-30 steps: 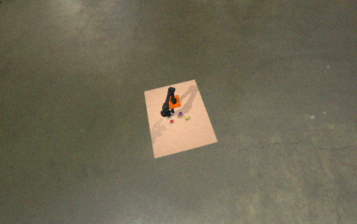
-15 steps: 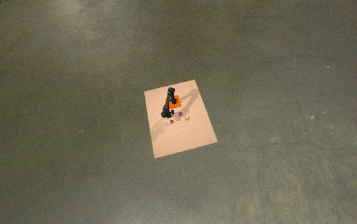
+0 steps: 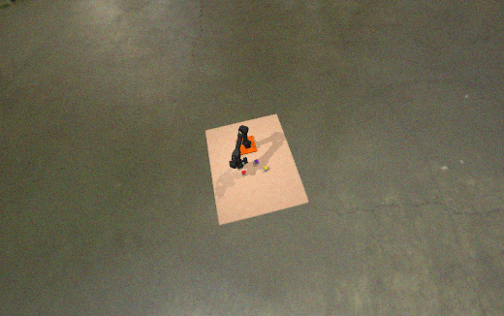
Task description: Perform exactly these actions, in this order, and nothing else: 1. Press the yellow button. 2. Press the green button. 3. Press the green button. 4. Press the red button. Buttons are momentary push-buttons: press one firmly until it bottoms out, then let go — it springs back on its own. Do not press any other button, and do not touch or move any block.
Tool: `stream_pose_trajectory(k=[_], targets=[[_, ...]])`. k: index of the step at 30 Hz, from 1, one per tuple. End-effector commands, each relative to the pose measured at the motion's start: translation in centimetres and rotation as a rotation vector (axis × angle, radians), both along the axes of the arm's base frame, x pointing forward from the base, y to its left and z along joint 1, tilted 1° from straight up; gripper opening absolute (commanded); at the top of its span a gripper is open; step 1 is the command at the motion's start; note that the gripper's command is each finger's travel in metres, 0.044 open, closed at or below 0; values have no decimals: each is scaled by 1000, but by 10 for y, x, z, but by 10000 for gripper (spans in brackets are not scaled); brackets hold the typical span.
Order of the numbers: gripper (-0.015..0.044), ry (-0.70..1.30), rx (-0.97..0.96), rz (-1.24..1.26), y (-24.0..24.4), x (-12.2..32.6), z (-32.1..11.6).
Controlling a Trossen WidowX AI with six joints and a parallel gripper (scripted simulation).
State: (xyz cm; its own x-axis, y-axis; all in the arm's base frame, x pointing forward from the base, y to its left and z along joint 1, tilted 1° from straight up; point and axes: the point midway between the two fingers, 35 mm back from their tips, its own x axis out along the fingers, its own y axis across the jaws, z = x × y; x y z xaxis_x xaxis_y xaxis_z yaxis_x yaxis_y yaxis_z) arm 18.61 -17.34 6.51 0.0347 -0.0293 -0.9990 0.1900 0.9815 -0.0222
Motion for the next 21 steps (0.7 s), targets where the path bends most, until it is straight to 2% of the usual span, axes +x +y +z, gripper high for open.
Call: stream_pose_trajectory(k=[1,21], targets=[[20,4,12,3,2,-1,-10],[20,4,12,3,2,-1,-17]])
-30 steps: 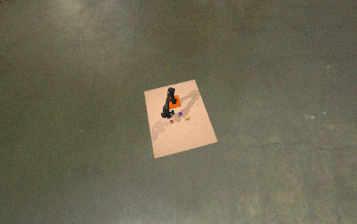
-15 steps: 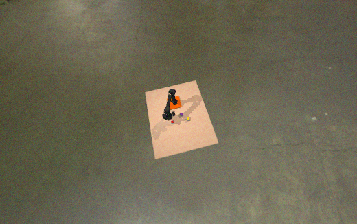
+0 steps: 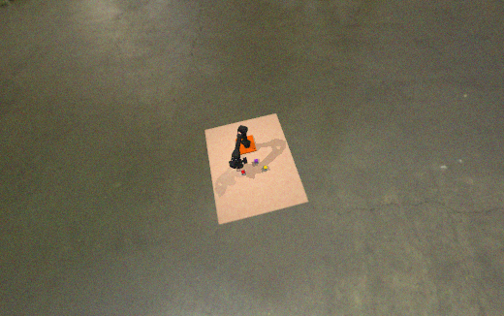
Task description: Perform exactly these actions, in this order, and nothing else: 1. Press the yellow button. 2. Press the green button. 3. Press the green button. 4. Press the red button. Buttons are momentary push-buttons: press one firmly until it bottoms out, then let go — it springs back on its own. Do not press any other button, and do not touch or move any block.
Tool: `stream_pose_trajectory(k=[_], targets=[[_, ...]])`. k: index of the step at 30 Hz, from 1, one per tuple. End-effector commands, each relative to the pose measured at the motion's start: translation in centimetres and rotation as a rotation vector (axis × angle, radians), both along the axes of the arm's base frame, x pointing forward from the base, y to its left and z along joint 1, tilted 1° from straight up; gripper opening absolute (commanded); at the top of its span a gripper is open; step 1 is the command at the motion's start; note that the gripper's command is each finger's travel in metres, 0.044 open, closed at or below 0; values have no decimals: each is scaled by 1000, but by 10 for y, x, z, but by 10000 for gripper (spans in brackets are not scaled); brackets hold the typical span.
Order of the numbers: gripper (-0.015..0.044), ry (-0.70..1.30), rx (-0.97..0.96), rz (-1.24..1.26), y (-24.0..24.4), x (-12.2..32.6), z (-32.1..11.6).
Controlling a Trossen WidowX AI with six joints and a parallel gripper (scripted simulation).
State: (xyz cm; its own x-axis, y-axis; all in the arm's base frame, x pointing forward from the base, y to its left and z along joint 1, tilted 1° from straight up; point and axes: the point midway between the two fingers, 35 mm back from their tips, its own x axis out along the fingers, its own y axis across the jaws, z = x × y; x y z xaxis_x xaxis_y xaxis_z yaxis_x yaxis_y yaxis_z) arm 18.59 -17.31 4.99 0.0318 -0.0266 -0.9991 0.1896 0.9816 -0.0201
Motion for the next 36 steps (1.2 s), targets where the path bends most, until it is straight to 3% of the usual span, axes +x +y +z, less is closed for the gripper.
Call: stream_pose_trajectory(k=[1,5,10,36], targets=[[20,1,9,3,2,-1,-2],[20,1,9,3,2,-1,-2],[20,1,9,3,2,-1,33],[20,1,9,3,2,0,2]])
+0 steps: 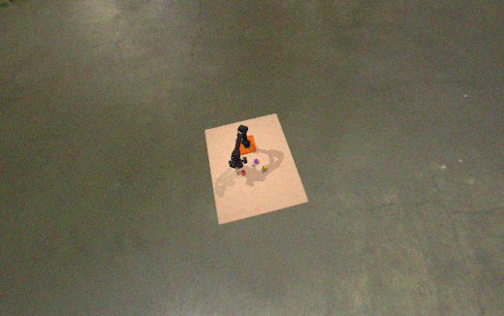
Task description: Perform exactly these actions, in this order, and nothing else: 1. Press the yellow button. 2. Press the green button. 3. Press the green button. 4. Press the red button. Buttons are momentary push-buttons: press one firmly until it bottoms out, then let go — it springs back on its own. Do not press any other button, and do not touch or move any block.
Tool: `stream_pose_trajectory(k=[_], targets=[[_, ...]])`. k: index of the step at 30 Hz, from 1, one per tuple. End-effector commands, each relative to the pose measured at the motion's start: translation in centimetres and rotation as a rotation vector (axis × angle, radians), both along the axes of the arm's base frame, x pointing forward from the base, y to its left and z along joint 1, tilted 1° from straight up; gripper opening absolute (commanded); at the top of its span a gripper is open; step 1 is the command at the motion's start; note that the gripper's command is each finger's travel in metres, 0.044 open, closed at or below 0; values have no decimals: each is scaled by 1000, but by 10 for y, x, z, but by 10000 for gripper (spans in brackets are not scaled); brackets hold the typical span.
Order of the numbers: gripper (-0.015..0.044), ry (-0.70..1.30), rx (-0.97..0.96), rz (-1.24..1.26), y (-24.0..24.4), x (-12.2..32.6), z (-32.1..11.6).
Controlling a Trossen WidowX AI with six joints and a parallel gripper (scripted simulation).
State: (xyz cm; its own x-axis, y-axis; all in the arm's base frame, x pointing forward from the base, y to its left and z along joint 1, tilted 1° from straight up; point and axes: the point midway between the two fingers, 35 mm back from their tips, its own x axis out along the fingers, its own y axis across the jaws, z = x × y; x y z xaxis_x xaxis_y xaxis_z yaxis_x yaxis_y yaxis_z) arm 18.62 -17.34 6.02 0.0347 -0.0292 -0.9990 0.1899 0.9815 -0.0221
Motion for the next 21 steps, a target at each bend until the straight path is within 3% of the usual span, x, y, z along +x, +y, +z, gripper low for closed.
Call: stream_pose_trajectory(k=[1,21], targets=[[20,4,11,3,2,-1,-10],[20,4,12,3,2,-1,-12]])
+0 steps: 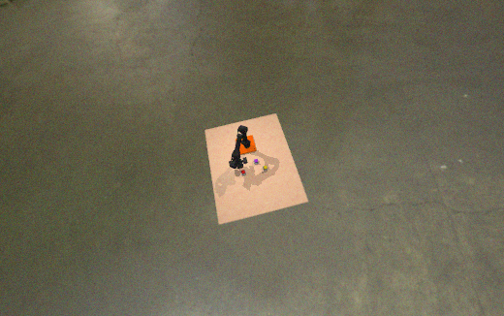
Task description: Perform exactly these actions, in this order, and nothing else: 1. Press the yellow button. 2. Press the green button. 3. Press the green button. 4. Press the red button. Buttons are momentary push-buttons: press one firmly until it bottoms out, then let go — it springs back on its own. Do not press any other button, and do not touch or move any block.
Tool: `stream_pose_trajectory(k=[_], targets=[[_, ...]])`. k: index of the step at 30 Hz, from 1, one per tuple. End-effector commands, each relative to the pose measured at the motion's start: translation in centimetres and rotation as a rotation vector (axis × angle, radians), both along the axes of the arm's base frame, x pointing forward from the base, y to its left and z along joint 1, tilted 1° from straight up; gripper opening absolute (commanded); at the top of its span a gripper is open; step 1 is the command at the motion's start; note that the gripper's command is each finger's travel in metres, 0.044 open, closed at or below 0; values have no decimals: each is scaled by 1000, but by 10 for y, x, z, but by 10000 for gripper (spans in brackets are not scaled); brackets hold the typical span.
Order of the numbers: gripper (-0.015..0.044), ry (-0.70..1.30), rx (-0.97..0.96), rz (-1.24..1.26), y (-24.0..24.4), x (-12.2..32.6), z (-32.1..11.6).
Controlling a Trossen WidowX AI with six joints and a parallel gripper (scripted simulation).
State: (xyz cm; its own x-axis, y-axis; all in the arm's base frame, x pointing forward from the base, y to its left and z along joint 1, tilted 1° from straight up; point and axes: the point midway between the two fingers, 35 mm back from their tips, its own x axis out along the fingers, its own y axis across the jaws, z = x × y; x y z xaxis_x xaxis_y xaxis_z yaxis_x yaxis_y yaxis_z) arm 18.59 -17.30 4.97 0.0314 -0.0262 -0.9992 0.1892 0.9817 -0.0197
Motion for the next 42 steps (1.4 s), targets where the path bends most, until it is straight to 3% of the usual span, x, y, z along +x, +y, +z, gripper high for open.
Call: stream_pose_trajectory(k=[1,6,12,19,25,31,37,42], targets=[[20,1,8,2,2,0,-2],[20,1,8,2,2,-1,31],[20,1,8,2,2,-1,35],[20,1,8,2,3,-3,95],[20,0,8,2,2,6,96],[20,-8,9,2,10,86,99],[20,-9,10,2,10,89,97],[20,-9,10,2,9,91,45]])
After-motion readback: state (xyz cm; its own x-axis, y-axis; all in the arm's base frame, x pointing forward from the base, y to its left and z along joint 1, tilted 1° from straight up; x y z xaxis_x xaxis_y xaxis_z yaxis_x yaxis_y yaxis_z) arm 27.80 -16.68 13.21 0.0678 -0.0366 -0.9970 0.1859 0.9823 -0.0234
